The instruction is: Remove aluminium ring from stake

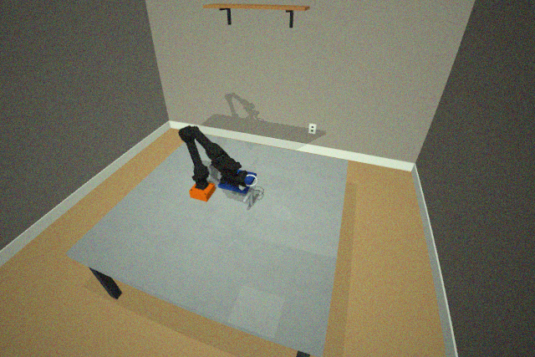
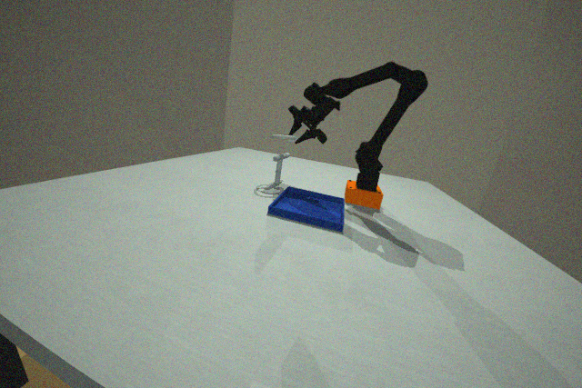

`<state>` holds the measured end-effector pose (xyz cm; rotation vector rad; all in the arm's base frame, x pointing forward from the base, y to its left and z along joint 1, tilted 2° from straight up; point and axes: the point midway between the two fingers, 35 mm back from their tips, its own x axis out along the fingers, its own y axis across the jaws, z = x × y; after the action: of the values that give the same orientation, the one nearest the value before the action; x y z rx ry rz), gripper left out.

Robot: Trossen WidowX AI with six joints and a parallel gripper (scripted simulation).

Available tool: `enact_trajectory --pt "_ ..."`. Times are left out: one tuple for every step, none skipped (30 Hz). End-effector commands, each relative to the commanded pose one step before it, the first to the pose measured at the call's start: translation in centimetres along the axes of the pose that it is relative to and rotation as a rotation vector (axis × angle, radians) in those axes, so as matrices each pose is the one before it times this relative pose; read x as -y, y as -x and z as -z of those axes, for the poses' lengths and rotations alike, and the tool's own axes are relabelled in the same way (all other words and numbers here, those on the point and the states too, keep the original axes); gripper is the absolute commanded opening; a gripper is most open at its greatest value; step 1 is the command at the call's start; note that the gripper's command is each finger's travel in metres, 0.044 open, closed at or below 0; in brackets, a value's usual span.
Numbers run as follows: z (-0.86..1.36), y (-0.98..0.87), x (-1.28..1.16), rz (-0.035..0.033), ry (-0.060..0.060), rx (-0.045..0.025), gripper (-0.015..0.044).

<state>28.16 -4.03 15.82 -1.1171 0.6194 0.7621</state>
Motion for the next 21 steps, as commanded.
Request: enact_trajectory --pt "-0.36 0.014 -0.519 0.01785 0.0752 0.01282 0.0" --pt "-0.068 -0.004 -0.147 0.00474 0.0223 0.00133 0.0" --pt "-0.07 -0.004 -0.146 0.00477 0.0223 0.00124 0.0" --pt "-0.073 -0.005 -0.145 0.00479 0.0223 0.00116 0.0" --pt "-0.075 -0.006 -0.144 0.00481 0.0223 0.00107 0.0" --pt "-0.078 -0.006 -0.143 0.00482 0.0223 0.00098 0.0" --pt "-0.08 -0.007 -0.142 0.00484 0.0223 0.00089 0.0" --pt "-0.083 -0.007 -0.141 0.00485 0.0223 0.0008 0.0" --pt "-0.07 -0.006 -0.115 0.00401 0.0184 0.00059 0.0" --pt "-0.043 -0.004 -0.068 0.00241 0.011 0.00033 0.0" --pt "-0.015 -0.001 -0.023 0.0008 0.0037 0.0001 0.0" --pt "-0.015 -0.015 -0.013 -0.00171 -0.003 -0.00035 0.0" --pt "-0.044 -0.046 -0.039 -0.00511 -0.0089 -0.00111 0.0" --pt "-0.073 -0.075 -0.066 -0.00848 -0.0147 -0.002 0.0" --pt "-0.087 -0.089 -0.081 -0.01019 -0.0176 -0.00266 0.0" --pt "-0.086 -0.088 -0.082 -0.01012 -0.0175 -0.00293 0.0" --pt "-0.084 -0.086 -0.083 -0.01004 -0.0174 -0.0032 0.0" --pt "-0.083 -0.085 -0.084 -0.00995 -0.0173 -0.00347 0.0" --pt "-0.082 -0.083 -0.085 -0.00985 -0.0171 -0.00374 0.0" --pt "-0.08 -0.082 -0.087 -0.00974 -0.017 -0.004 0.0" --pt "-0.079 -0.08 -0.088 -0.00963 -0.0169 -0.00427 0.0"
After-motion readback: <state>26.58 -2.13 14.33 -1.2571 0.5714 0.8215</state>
